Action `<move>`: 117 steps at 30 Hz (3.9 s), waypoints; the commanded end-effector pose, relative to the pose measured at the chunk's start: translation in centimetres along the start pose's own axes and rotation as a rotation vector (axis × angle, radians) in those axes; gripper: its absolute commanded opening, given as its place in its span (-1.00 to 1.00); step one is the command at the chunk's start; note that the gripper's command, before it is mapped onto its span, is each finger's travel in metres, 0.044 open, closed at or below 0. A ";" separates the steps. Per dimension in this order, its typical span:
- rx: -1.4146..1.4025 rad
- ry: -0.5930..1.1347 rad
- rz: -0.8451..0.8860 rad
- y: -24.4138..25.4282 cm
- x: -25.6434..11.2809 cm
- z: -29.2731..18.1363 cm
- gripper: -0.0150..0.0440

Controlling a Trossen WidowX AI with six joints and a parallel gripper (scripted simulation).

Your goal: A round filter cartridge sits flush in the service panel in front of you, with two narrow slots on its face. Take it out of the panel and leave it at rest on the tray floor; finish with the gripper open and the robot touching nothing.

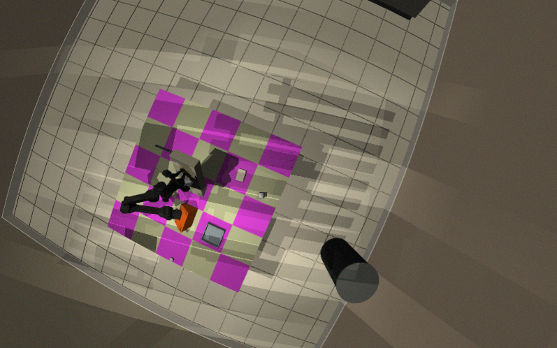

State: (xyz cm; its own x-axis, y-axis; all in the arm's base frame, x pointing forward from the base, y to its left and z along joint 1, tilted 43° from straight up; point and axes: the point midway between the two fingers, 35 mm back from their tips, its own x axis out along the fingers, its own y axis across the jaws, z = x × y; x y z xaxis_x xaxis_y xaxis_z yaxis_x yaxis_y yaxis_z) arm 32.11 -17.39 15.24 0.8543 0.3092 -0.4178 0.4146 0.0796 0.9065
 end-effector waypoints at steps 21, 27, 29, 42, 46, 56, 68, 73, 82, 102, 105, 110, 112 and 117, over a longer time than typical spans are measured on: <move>0.004 -0.003 -0.002 0.0 0.3 0.1 -0.10; 0.003 -0.003 -0.002 0.0 0.6 0.1 -0.10; 0.003 -0.003 -0.002 0.0 0.6 0.1 -0.10; 0.003 -0.003 -0.002 0.0 1.4 0.1 -0.10; 0.003 -0.003 -0.001 0.0 1.6 0.1 -0.10; 0.003 -0.003 -0.001 0.0 1.9 0.1 -0.10; 0.004 -0.004 0.006 0.1 1.5 0.2 -0.30; -0.013 -0.004 0.005 0.1 1.6 0.2 -0.49; -0.296 -0.003 -0.001 0.1 2.0 0.1 -0.49; -0.992 -0.003 -0.003 0.1 2.1 0.1 -0.49; -1.096 -0.002 -0.003 0.1 2.2 0.1 -0.49; -1.271 -0.002 -0.003 0.0 2.2 0.1 -0.49; -1.341 -0.002 -0.003 0.0 2.2 0.1 -0.49; -1.515 -0.002 -0.003 0.0 2.2 0.1 -0.49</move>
State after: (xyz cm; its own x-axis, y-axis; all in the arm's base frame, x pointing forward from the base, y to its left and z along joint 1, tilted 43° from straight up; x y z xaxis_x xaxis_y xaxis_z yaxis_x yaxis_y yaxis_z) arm 33.51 -17.09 14.70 0.8600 0.3070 -0.4076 -0.2341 0.9471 0.2195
